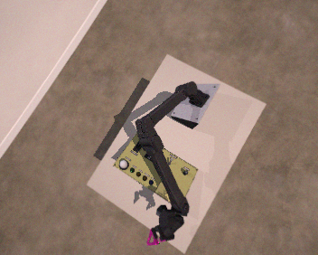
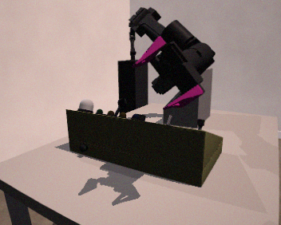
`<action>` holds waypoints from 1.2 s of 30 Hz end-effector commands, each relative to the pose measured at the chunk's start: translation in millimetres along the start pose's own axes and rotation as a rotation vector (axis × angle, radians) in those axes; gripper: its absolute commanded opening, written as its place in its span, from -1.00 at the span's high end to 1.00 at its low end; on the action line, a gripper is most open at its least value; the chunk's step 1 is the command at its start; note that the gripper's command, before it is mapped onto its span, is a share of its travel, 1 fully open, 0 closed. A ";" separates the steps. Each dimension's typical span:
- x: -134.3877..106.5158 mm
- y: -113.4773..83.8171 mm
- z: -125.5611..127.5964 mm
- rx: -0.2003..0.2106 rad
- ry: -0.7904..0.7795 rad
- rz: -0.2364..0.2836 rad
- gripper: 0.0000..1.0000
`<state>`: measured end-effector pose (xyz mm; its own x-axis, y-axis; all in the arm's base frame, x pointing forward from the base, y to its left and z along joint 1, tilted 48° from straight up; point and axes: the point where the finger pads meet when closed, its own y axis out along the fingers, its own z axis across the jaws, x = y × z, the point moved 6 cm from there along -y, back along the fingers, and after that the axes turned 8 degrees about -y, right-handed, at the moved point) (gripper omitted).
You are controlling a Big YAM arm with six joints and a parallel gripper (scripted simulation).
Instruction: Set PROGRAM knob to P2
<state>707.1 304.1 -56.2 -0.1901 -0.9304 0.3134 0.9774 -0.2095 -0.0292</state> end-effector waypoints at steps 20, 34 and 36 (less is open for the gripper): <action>35.3 -160.9 -1.0 -0.200 -0.937 0.168 -1.00; 110.2 -266.1 -26.8 -0.287 -1.575 0.324 -1.00; 123.9 -281.7 -30.7 -0.295 -1.671 0.350 -1.00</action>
<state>421.9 232.5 -50.5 0.4692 0.1503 0.8702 0.8543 -0.3268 -0.4042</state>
